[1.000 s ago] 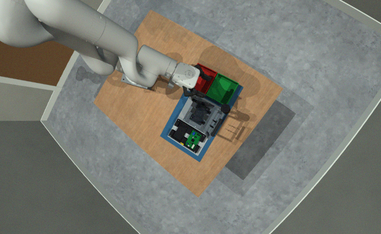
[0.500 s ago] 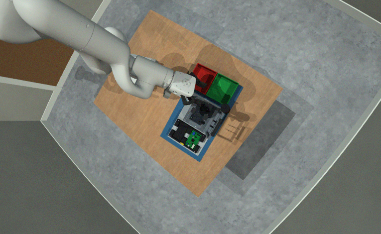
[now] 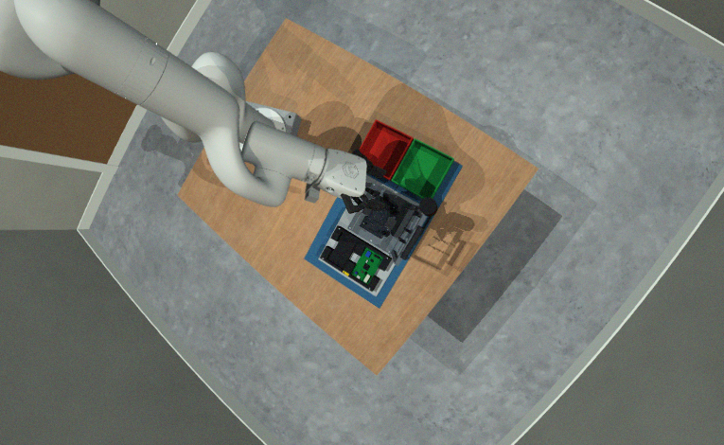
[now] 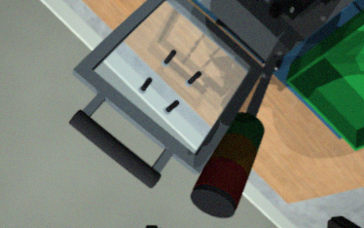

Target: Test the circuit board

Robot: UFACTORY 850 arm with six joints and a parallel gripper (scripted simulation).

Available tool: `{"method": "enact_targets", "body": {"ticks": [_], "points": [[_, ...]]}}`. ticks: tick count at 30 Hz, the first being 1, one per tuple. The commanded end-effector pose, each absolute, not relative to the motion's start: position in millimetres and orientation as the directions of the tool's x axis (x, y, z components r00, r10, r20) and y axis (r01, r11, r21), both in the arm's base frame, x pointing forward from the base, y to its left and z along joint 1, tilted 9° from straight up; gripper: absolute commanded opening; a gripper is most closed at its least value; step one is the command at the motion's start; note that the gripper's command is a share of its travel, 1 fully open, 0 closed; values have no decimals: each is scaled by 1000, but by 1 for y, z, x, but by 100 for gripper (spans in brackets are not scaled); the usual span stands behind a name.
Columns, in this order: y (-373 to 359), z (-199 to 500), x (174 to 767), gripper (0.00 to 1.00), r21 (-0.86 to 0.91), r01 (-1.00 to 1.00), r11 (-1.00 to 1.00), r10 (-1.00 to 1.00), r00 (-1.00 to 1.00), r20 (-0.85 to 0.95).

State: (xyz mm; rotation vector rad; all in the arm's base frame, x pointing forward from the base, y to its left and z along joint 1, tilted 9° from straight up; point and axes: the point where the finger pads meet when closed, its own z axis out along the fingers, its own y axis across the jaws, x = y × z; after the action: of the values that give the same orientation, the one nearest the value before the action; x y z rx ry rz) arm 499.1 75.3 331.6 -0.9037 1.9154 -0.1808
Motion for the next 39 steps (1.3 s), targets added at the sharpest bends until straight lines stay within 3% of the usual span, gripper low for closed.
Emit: {"method": "enact_targets", "body": {"ticks": [1,39], "points": [[68,333,502,100,-471,-561,681,-679,-241,-694],[19,331,511,100,-475,-698,536,-793,-224,-567]]}}
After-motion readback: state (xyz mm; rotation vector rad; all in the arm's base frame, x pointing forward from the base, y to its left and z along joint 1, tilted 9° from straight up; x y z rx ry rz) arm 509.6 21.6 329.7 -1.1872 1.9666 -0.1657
